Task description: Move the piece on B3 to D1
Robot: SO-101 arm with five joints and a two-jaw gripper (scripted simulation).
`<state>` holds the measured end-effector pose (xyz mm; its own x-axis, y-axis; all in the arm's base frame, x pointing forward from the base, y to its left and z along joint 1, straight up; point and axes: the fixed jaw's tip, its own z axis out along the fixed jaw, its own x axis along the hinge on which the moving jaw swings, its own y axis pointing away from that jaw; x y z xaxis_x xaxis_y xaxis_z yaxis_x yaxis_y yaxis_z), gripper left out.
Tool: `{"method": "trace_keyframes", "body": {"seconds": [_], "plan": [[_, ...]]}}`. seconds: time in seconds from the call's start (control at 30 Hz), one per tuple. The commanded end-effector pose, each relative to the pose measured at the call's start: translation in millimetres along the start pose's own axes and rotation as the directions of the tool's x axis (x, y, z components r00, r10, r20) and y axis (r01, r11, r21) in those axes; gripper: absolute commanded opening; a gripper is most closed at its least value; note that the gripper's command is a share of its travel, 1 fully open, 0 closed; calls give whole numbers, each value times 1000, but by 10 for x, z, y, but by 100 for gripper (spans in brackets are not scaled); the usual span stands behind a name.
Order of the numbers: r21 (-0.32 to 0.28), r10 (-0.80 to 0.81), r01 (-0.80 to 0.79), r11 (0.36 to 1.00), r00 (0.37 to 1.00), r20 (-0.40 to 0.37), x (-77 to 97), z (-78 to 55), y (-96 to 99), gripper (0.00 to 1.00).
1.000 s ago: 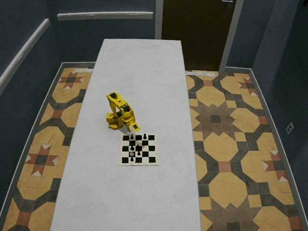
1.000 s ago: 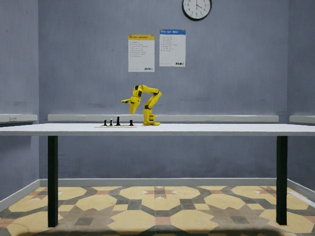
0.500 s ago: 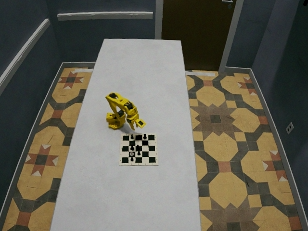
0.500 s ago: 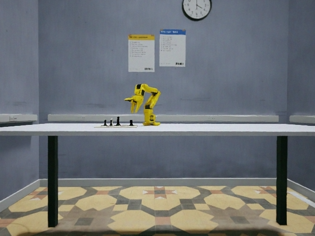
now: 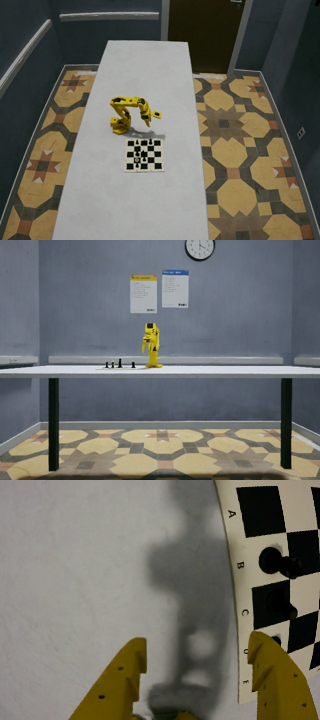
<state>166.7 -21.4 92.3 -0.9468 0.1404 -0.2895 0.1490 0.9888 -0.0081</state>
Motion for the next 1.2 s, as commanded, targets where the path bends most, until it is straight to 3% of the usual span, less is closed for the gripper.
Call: {"method": "trace_keyframes", "body": {"seconds": [0.0, 0.17, 0.23, 0.43, 0.6, 0.73, 1.17], "plan": [[-61, -196, 196, 979, 981, -4, -41, -24, 364, 26], [-126, -417, 416, 901, 909, 20, 22, -79, 787, 30], [-126, -417, 416, 901, 909, 20, 22, -79, 787, 30], [-184, -619, 618, 764, 783, 61, 195, -163, 1209, 35], [-215, -725, 724, 655, 683, 92, 356, -229, 1450, 37], [-228, -774, 774, 591, 623, 111, 458, -268, 1568, 39], [-238, -809, 809, 537, 574, 126, 545, -300, 1655, 40]]}}
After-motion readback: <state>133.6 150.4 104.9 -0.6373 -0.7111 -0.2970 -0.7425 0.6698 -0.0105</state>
